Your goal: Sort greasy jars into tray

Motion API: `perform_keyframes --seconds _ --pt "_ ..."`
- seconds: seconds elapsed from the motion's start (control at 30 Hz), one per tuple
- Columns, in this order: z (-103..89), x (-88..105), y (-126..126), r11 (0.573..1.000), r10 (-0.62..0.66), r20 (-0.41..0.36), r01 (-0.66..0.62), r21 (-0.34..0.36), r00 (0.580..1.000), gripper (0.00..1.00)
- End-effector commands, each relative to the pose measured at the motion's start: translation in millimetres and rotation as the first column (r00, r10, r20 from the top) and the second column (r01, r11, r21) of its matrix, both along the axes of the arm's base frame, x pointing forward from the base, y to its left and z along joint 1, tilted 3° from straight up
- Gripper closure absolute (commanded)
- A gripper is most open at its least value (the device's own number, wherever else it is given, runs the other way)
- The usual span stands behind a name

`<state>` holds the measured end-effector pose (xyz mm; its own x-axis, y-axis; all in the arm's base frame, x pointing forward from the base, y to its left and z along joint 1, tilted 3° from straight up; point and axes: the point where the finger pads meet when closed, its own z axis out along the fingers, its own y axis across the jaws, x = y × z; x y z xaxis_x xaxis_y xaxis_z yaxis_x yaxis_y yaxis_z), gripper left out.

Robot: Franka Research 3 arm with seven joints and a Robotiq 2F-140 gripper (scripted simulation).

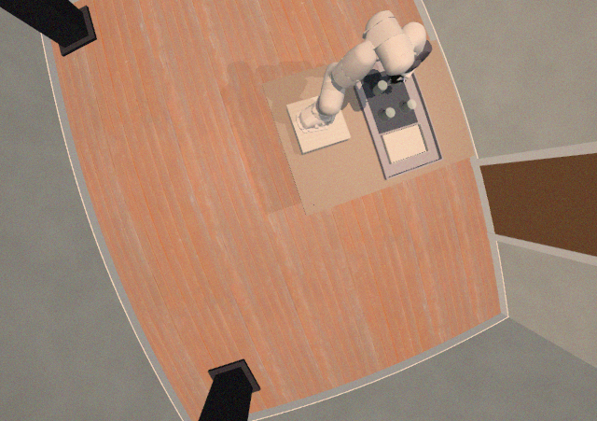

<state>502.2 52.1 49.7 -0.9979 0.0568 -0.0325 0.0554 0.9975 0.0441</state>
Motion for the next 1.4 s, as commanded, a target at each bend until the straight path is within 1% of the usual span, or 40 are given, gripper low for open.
perform_keyframes --seconds 0.0,1.37 --pt "0.8 -0.3 0.3 1.0 0.005 0.002 -0.005 0.001 1.0 1.0" --pt "4.5 -5.2 0.4 1.0 0.005 0.002 -0.005 0.001 1.0 1.0"
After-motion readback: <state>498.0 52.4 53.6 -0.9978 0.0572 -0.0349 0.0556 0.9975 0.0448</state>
